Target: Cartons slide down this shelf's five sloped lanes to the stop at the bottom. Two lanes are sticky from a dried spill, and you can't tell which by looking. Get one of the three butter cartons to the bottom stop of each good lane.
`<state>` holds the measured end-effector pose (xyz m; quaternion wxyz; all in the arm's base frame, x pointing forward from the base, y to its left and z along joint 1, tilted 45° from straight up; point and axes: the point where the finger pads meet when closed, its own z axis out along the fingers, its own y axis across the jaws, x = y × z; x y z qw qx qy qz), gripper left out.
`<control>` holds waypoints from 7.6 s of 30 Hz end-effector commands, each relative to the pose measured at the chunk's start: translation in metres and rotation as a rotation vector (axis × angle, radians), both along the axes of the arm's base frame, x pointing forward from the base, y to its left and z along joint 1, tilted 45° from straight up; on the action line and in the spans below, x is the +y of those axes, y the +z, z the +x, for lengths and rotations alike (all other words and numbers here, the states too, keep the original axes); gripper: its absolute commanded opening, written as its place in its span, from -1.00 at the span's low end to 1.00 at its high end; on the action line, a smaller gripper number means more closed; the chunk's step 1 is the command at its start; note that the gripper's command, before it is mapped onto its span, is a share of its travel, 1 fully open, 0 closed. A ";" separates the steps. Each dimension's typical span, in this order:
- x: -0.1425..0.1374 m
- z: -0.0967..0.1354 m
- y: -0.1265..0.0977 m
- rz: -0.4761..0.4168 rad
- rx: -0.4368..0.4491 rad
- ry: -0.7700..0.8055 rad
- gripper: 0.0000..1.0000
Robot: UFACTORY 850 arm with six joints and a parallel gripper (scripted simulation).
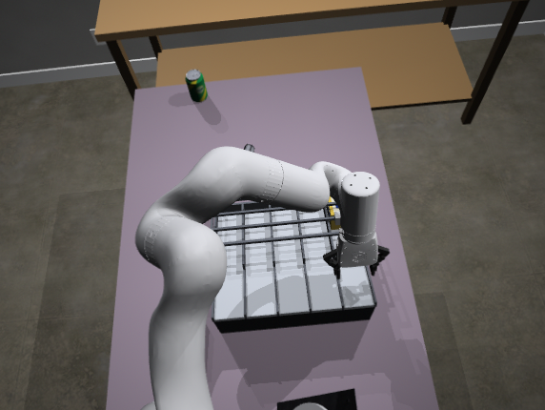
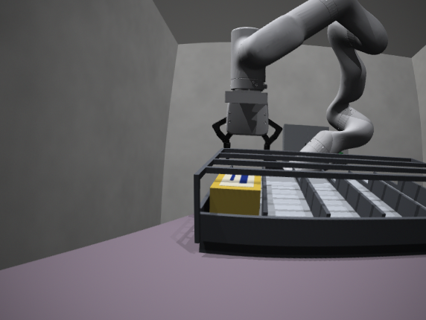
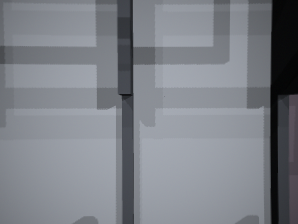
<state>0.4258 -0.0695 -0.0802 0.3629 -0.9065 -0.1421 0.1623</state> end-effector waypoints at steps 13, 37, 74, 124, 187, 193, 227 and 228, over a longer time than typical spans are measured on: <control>0.007 -0.004 -0.009 0.000 -0.002 -0.001 1.00; 0.007 -0.003 -0.008 -0.001 -0.002 -0.001 -1.00; 0.007 -0.003 -0.008 -0.001 -0.002 -0.001 1.00; -0.080 0.018 0.082 0.041 -0.209 -0.210 1.00; 0.099 -0.061 0.267 0.028 -0.163 -0.252 0.80; 0.146 -0.082 0.319 0.028 -0.163 -0.252 0.80; 0.268 -0.126 0.396 0.047 -0.165 -0.245 0.80; 0.271 -0.127 0.393 0.047 -0.165 -0.245 0.80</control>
